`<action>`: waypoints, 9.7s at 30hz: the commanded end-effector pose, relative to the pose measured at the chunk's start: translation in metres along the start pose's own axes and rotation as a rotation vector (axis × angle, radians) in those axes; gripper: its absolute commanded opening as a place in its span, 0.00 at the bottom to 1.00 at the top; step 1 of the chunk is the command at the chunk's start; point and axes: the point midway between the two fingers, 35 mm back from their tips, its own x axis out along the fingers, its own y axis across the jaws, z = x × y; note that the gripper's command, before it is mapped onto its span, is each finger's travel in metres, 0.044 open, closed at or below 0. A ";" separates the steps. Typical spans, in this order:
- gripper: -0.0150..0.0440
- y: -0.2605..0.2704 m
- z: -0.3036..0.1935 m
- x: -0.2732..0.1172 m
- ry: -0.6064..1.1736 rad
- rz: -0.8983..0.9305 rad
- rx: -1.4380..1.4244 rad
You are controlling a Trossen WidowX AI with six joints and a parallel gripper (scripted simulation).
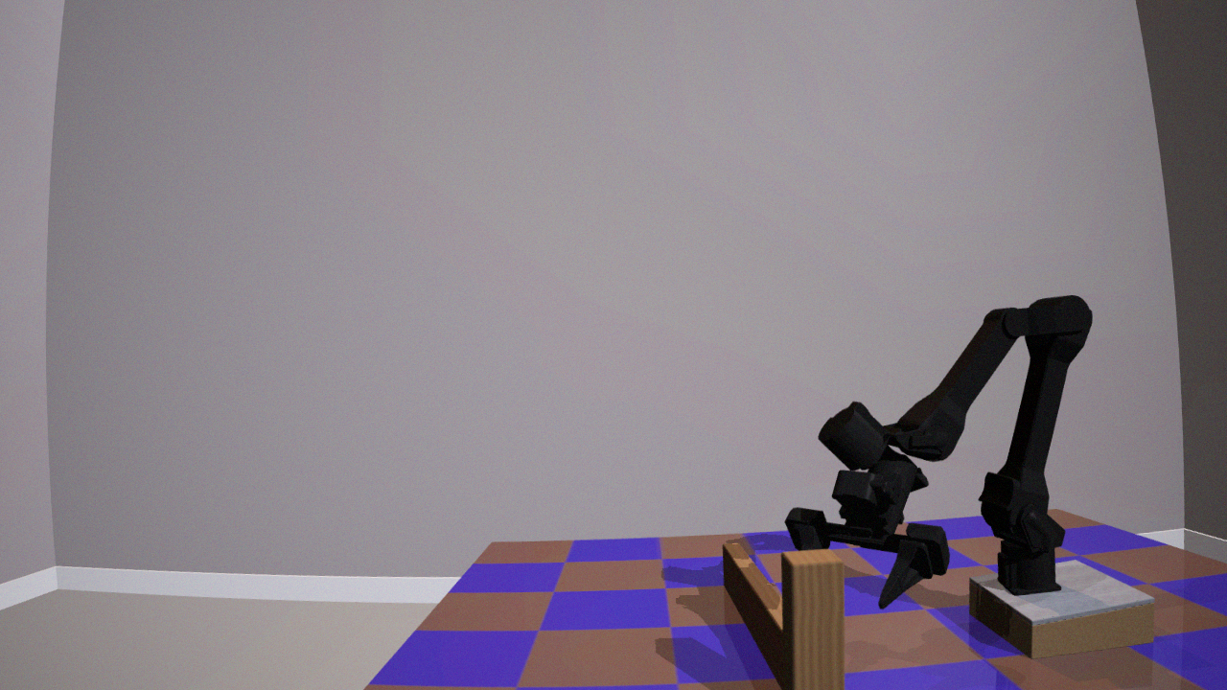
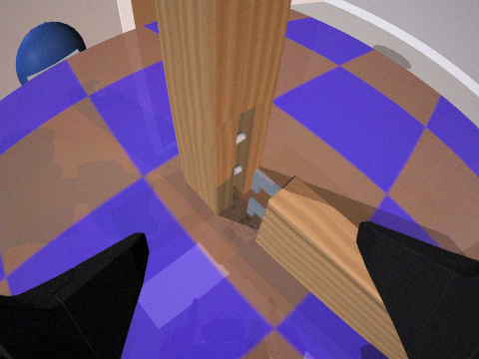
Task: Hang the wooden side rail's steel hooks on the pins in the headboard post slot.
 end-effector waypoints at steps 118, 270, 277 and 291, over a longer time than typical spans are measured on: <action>1.00 -0.083 -0.030 0.037 0.469 -1.064 2.222; 0.25 -0.082 -0.043 0.047 0.469 -1.064 2.222; 0.25 -0.082 -0.042 0.046 0.469 -1.064 2.222; 0.25 -0.082 -0.040 0.045 0.469 -1.064 2.222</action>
